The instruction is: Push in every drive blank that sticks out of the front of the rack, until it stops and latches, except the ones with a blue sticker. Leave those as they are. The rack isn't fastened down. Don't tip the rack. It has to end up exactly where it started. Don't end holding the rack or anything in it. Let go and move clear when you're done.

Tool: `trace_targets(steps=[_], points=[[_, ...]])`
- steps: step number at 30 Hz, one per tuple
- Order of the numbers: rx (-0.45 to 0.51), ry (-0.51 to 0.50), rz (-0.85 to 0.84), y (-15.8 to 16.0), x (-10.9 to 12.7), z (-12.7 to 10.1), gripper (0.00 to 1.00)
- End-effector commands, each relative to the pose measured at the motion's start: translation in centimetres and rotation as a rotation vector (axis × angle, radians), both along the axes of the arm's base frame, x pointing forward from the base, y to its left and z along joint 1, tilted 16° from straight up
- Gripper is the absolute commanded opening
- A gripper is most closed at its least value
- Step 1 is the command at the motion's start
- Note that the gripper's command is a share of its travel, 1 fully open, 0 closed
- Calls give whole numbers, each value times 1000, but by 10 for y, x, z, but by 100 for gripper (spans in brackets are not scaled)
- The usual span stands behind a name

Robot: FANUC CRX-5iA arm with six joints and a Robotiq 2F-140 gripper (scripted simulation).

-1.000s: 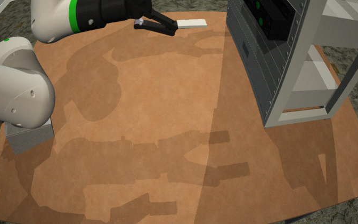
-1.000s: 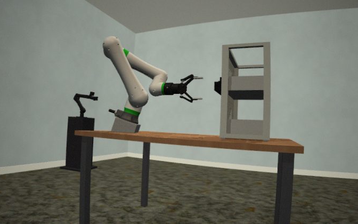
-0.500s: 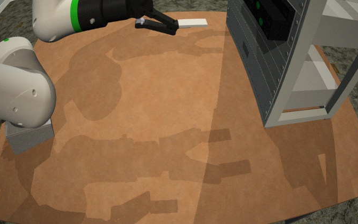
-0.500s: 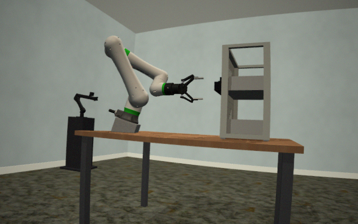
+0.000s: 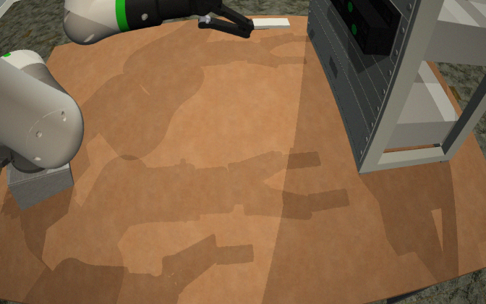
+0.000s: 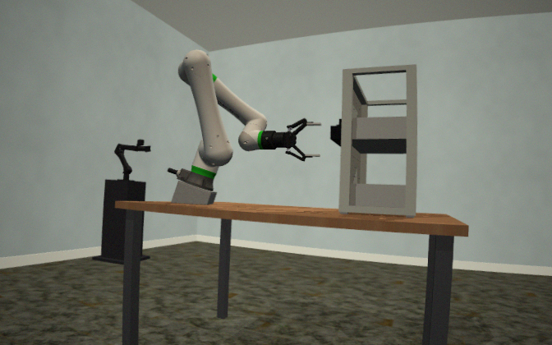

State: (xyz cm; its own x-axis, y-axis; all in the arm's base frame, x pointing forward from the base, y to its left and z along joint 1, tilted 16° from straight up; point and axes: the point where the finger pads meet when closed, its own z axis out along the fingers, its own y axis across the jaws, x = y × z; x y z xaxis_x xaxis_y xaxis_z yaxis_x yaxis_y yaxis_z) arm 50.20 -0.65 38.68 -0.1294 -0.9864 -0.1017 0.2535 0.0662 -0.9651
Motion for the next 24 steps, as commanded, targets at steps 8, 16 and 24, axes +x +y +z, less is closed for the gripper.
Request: trace_targets(steps=[8, 16, 24], points=[[2, -7, -5, 39, 39, 2, 100], [2, -7, -5, 52, 51, 2, 100], [2, -7, -5, 52, 51, 2, 100]])
